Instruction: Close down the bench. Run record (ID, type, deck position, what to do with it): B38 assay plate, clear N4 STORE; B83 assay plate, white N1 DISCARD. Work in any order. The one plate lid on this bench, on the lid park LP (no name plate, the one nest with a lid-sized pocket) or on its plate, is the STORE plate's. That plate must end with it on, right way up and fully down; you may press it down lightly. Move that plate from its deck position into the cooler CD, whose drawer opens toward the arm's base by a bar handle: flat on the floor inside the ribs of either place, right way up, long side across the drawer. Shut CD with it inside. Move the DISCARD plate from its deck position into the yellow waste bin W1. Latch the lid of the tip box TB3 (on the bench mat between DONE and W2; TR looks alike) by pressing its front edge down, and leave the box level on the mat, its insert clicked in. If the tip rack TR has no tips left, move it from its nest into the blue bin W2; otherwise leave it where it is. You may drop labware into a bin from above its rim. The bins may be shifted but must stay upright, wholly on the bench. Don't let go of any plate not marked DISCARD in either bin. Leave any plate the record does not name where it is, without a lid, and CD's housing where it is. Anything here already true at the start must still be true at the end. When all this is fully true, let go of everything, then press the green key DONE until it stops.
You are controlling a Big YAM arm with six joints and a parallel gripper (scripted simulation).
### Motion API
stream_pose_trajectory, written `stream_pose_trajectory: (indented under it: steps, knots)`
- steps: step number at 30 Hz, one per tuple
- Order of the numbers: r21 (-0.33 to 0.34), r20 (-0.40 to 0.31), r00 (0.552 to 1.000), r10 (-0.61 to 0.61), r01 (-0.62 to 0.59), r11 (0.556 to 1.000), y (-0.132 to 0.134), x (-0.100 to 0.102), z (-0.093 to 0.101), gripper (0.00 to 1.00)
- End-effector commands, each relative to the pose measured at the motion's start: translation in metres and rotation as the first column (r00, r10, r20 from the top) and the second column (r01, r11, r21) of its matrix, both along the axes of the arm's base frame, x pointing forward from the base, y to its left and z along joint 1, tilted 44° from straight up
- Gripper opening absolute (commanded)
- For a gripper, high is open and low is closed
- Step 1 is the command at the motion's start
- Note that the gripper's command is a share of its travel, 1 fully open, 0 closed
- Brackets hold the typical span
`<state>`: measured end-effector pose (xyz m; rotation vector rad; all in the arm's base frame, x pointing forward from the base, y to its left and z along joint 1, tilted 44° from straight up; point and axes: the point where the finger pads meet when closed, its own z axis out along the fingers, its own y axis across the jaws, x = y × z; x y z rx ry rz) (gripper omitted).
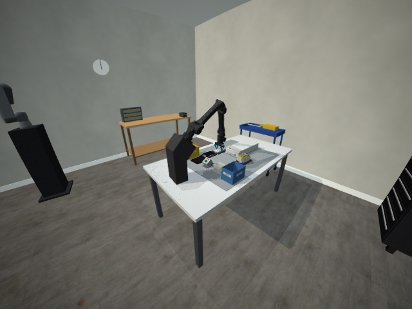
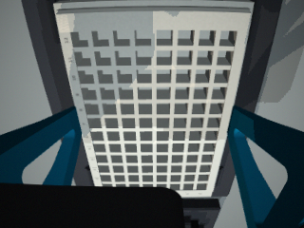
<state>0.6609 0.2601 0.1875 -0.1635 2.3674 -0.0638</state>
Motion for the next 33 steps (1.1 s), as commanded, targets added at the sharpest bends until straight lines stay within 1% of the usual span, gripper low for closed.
stream_pose_trajectory:
  steps: [1,24,33]
  knots:
    - [0.003,0.017,1.000,0.007,-0.007,1.000,0.004,0.010,0.006,0.00]
    - [0.003,0.017,1.000,0.007,-0.007,1.000,0.004,0.010,0.006,0.00]
    - [-0.007,-0.010,1.000,0.011,-0.011,1.000,0.005,-0.001,-0.004,0.00]
